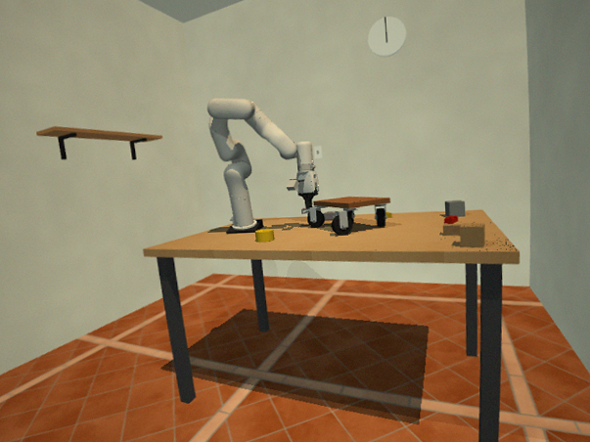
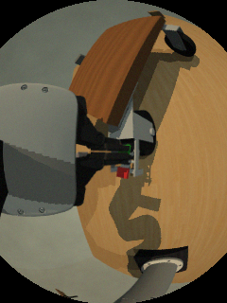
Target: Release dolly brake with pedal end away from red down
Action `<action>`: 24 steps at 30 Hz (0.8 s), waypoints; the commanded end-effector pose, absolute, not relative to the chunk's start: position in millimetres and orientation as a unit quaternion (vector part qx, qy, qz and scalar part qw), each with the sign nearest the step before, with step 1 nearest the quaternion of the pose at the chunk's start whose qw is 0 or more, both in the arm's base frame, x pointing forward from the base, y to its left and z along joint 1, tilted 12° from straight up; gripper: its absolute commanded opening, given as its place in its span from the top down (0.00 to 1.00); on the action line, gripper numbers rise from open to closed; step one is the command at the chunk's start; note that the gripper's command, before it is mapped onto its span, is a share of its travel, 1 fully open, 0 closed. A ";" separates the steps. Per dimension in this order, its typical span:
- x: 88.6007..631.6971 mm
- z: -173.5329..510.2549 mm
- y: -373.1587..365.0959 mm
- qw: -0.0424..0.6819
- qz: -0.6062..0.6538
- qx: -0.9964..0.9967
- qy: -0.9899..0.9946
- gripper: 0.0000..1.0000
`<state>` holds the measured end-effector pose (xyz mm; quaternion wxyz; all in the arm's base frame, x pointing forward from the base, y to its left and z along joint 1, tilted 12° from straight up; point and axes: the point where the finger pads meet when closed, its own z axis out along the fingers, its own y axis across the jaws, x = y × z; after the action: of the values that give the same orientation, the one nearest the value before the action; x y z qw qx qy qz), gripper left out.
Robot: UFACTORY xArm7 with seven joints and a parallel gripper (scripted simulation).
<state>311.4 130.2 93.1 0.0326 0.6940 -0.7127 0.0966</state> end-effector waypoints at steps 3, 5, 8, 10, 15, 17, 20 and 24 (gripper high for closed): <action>313.4 92.1 130.9 0.030 0.097 0.694 -0.713 1.00; 313.5 91.1 130.8 0.030 0.098 0.694 -0.713 1.00; 313.5 90.6 130.7 0.030 0.098 0.694 -0.713 1.00; 313.6 89.7 130.5 0.030 0.097 0.694 -0.713 1.00; 313.8 87.5 130.1 0.030 0.098 0.694 -0.713 1.00; 313.9 86.7 129.9 0.030 0.098 0.694 -0.713 1.00; 313.9 85.9 129.8 0.030 0.097 0.694 -0.713 1.00; 314.0 85.3 129.7 0.030 0.097 0.694 -0.713 1.00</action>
<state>316.1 131.2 88.2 0.0265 0.6942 -0.7125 0.0986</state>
